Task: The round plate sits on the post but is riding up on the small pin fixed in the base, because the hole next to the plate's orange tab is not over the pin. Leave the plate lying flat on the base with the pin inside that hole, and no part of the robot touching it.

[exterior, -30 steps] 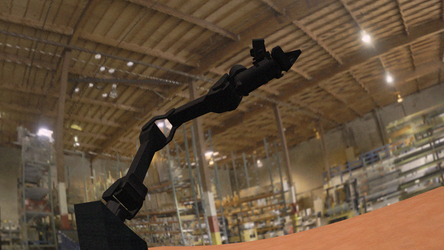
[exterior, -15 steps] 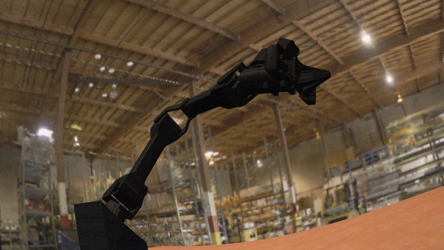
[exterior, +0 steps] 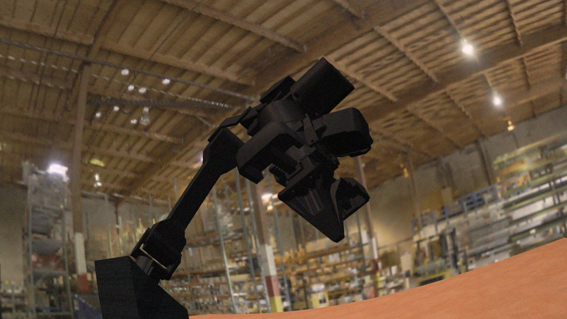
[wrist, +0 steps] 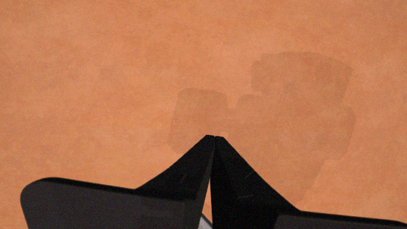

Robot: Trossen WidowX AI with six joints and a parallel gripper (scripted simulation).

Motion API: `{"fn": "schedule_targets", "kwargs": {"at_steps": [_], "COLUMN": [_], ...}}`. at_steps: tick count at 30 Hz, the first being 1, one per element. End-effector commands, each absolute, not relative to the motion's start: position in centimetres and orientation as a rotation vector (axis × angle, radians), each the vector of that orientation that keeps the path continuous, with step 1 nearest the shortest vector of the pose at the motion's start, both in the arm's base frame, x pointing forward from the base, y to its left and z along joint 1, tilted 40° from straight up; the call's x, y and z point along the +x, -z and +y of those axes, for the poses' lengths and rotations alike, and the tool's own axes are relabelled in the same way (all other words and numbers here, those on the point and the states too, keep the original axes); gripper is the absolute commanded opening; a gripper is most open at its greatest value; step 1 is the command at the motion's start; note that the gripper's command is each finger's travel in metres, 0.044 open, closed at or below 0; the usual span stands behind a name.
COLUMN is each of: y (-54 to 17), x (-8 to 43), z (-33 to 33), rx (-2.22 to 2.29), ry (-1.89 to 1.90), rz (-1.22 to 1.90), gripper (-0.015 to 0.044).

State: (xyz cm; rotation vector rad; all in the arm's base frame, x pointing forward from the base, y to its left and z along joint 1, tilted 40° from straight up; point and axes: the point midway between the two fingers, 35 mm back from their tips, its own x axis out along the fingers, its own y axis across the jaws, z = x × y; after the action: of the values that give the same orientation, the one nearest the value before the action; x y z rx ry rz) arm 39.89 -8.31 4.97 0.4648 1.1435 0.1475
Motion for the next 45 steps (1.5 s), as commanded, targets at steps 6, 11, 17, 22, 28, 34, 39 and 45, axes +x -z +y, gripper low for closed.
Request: {"fn": "schedule_targets", "kwargs": {"at_steps": [6, 11, 17, 22, 28, 34, 39, 45], "y": [1.1, 1.1, 2.3, 4.6, 5.0, 5.3, 5.7, 5.8], "x": [31.1, 31.1, 31.0, 31.2, 31.1, 30.4, 29.7, 29.2], "z": [-6.4, -6.4, -5.8, -3.8, -3.6, -3.9, -4.2, -4.3], "rx": [0.576, 0.576, 0.576, 0.577, 0.578, 0.577, 0.577, 0.577], "ry": [-0.497, -0.497, -0.496, -0.498, -0.498, -0.498, -0.498, -0.498], "rz": [1.442, 1.442, 1.442, 1.441, 1.441, 1.441, 1.442, 1.442], "gripper": [0.0000, 0.0000, 0.0000, 0.0000, 0.0000, 0.0000, 0.0000, 0.0000]}}
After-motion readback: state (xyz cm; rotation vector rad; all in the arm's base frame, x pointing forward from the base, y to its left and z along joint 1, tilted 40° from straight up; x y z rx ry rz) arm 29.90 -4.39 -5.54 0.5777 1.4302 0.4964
